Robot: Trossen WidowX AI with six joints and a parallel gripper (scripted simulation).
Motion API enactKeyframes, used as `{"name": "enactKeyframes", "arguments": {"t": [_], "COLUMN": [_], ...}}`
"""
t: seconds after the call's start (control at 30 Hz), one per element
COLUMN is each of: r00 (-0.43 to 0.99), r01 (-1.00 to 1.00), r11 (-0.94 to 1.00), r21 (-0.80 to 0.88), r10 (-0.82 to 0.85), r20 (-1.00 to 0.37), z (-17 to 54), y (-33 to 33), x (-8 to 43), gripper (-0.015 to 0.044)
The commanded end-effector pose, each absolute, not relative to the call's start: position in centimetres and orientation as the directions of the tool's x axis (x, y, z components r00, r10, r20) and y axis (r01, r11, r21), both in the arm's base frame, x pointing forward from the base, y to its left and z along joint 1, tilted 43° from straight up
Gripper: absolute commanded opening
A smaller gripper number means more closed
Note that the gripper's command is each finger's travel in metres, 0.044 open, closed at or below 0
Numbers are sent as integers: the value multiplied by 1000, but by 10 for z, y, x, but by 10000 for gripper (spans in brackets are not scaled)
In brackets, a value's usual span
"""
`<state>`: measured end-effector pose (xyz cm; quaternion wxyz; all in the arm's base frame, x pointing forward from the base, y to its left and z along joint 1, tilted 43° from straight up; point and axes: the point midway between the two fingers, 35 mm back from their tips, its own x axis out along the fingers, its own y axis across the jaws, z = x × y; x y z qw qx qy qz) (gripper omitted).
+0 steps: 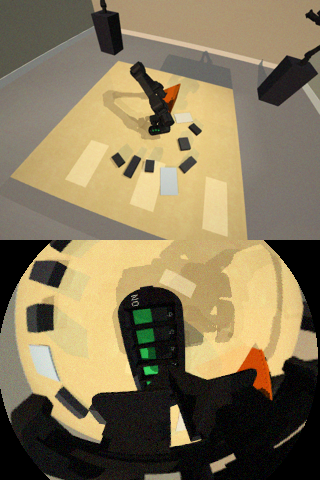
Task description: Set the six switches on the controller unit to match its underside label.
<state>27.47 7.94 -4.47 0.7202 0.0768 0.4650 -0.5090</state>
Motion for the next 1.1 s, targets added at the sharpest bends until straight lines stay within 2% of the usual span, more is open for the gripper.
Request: {"name": "enactKeyframes", "arguments": {"t": [0.0,0.17,0.33,1.07], "r00": [50,48,49,50], "r01": [803,804,802,803], "r11": [471,469,472,471], "r21": [-366,-364,-366,-366], "r10": [-664,-663,-663,-664], "r20": [-746,-747,-747,-746], "z": [-46,-44,-13,-14], "y": [78,80,108,85], "x": [275,274,272,286], "gripper": [0,0,0,0]}}
